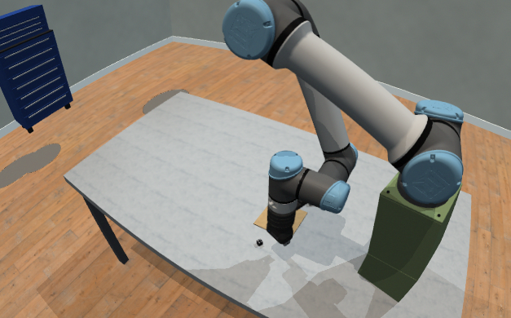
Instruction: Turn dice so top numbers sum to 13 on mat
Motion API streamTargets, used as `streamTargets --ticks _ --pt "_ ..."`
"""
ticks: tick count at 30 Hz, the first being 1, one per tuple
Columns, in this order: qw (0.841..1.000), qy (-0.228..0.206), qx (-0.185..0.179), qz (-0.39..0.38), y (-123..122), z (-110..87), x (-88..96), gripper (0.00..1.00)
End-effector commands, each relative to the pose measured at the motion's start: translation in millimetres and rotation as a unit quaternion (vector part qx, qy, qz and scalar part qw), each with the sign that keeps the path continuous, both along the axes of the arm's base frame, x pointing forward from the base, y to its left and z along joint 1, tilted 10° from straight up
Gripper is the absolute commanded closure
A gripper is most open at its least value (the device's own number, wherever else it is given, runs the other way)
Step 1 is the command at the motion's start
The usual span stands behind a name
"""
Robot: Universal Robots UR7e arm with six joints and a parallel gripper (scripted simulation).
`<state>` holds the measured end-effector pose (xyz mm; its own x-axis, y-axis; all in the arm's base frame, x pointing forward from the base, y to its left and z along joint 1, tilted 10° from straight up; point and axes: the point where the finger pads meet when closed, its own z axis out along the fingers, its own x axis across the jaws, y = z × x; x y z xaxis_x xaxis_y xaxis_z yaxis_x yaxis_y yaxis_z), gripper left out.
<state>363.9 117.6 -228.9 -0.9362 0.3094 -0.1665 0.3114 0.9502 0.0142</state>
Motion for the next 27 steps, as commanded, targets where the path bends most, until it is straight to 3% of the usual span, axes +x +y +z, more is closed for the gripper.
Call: streamTargets --ticks 1,12,27 --pt "1.0 0.0 0.0 0.0 0.8 17.2 -2.1 0.66" --pt "1.0 0.0 0.0 0.0 1.5 37.0 -5.4 0.66" --pt "1.0 0.0 0.0 0.0 1.6 39.0 -5.7 0.66"
